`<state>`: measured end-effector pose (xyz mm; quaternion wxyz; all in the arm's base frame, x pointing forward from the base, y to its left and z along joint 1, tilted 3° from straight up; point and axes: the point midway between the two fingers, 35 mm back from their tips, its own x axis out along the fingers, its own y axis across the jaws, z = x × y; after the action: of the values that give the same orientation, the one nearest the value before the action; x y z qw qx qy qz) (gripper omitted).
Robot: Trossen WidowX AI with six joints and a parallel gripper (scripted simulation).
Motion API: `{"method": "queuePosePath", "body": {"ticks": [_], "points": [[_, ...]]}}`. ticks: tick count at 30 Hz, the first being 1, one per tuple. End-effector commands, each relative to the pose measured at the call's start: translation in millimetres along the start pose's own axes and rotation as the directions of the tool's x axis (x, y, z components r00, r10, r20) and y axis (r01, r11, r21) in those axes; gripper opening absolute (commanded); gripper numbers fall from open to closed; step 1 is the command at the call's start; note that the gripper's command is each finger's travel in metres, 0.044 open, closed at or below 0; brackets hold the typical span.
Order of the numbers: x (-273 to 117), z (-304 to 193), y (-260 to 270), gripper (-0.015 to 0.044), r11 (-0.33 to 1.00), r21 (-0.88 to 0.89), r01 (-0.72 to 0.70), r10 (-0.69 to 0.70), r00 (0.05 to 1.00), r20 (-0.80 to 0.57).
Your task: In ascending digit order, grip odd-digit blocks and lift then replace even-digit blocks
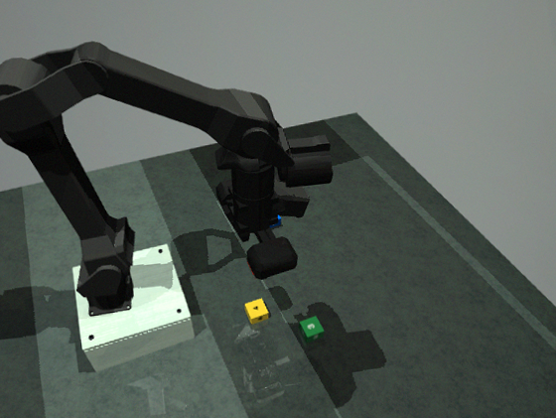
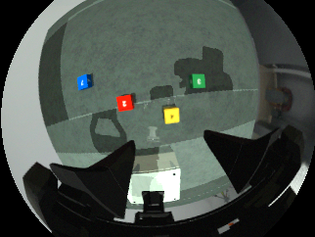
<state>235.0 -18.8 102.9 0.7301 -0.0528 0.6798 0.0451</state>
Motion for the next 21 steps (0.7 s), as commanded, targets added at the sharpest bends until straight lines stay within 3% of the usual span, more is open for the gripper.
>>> {"method": "queuePosePath", "body": {"ticks": [1, 6, 21], "points": [[0.6, 14.6, 29.3, 0.04, 1.0, -0.007, -0.003, 0.003, 1.0, 0.0], [0.4, 27.9, 76.9, 0.04, 1.0, -0.007, -0.008, 0.008, 1.0, 0.002], [0.4, 28.3, 78.7, 0.04, 1.0, -0.007, -0.008, 0.008, 1.0, 0.002]]}}
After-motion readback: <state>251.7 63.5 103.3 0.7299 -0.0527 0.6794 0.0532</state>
